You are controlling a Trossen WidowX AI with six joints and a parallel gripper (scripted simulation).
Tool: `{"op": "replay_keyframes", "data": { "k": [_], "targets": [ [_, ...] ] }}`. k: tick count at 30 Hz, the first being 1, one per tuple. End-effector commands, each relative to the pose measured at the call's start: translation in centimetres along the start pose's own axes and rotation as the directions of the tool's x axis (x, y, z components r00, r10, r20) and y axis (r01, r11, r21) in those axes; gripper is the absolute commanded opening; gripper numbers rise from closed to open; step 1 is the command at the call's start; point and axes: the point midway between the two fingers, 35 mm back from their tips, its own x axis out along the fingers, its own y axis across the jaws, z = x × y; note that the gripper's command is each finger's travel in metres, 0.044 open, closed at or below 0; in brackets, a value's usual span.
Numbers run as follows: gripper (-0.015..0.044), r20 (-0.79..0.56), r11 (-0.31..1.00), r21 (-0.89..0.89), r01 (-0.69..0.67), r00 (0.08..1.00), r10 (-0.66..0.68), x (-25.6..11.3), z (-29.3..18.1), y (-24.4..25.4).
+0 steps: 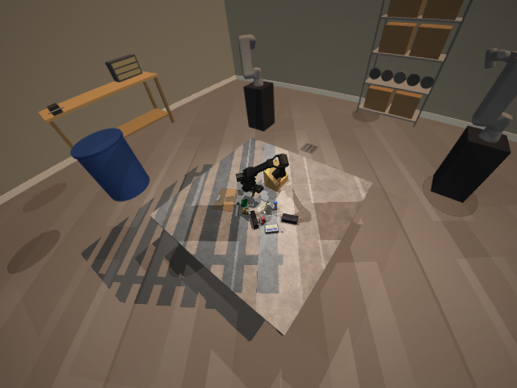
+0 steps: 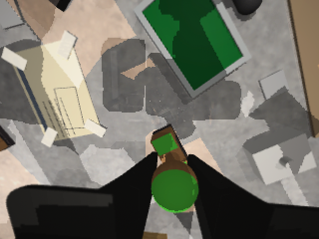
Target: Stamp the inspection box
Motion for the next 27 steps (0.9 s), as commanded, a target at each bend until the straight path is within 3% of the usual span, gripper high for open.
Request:
{"op": "replay_keyframes", "data": {
  "k": [1,27],
  "targets": [
    [0.0000,-0.004,1.000,-0.004,0.003,1.000,-0.003,-0.2,-0.1,0.0],
    [0.0000,-0.004,1.000,-0.004,0.003,1.000,-0.003,-1.5,-0.1,0.0]
  ]
}}
